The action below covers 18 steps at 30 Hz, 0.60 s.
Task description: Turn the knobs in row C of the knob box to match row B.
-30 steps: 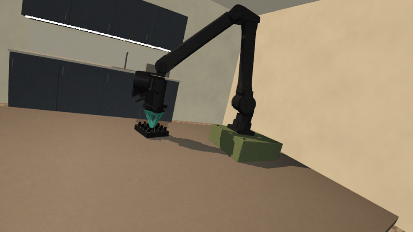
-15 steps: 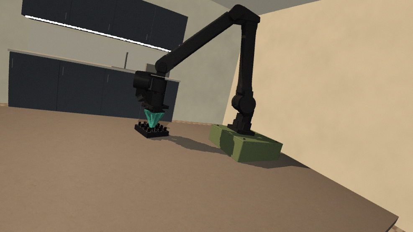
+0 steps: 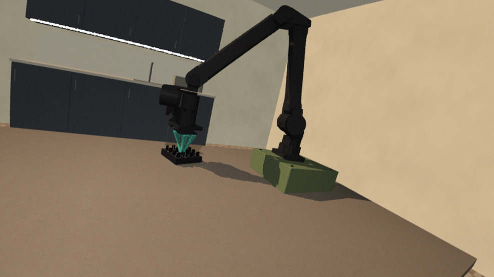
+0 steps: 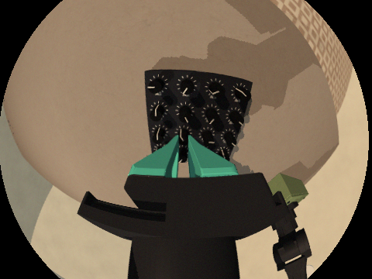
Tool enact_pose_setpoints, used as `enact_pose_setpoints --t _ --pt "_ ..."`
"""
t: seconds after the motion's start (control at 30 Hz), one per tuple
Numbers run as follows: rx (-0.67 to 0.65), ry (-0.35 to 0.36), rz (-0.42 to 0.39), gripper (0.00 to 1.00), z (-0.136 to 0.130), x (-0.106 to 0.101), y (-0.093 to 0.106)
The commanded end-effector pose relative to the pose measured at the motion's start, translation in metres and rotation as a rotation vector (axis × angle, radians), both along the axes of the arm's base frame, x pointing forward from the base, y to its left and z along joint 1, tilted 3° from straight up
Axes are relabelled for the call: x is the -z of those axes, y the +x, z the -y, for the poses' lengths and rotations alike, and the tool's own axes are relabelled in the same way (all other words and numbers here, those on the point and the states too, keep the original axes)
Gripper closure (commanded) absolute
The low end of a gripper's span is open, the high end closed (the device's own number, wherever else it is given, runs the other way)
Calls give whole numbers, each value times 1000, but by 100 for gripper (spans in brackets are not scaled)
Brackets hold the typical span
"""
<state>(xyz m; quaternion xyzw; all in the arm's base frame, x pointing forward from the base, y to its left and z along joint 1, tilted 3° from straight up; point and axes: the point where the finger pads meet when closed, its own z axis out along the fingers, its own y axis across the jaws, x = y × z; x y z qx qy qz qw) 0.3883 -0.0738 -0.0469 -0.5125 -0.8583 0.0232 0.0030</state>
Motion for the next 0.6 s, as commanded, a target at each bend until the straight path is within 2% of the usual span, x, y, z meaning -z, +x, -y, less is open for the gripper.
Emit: enact_pose_setpoints --t 0.0,0.57 --pt "73 -19 26 92 10 -2 9" --pt "109 -19 27 92 10 -2 9"
